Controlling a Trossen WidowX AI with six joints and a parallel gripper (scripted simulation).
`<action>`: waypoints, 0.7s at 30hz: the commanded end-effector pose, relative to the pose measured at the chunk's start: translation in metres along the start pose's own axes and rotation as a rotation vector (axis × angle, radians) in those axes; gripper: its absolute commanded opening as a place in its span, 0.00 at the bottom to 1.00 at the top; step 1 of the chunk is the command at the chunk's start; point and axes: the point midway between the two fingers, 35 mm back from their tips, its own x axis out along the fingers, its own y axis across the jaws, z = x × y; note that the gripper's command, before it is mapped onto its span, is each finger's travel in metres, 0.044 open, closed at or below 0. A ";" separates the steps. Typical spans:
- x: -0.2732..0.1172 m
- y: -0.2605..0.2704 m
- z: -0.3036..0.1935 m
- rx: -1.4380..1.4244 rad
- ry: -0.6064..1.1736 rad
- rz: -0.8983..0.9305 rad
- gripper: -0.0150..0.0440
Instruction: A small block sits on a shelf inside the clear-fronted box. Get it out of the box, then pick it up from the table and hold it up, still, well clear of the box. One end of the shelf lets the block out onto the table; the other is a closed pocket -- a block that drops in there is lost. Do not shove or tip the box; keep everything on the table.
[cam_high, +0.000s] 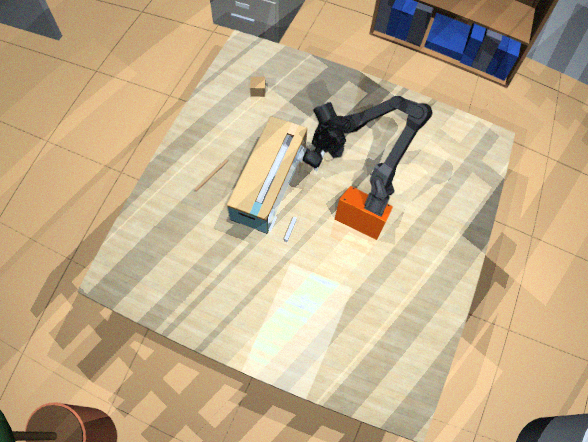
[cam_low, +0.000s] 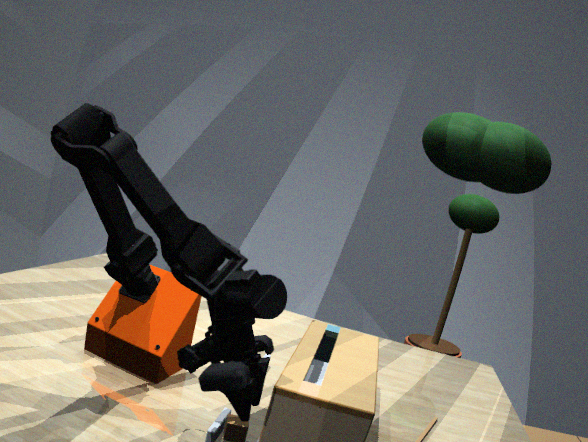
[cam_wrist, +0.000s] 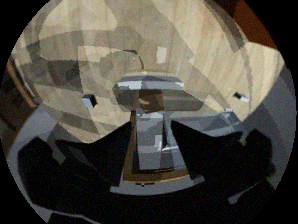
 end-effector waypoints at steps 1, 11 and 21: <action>0.009 -0.003 0.006 -0.007 -0.010 -0.010 0.74; 0.023 -0.003 0.013 -0.008 -0.010 -0.009 0.74; 0.037 -0.003 0.021 -0.009 -0.009 -0.007 0.74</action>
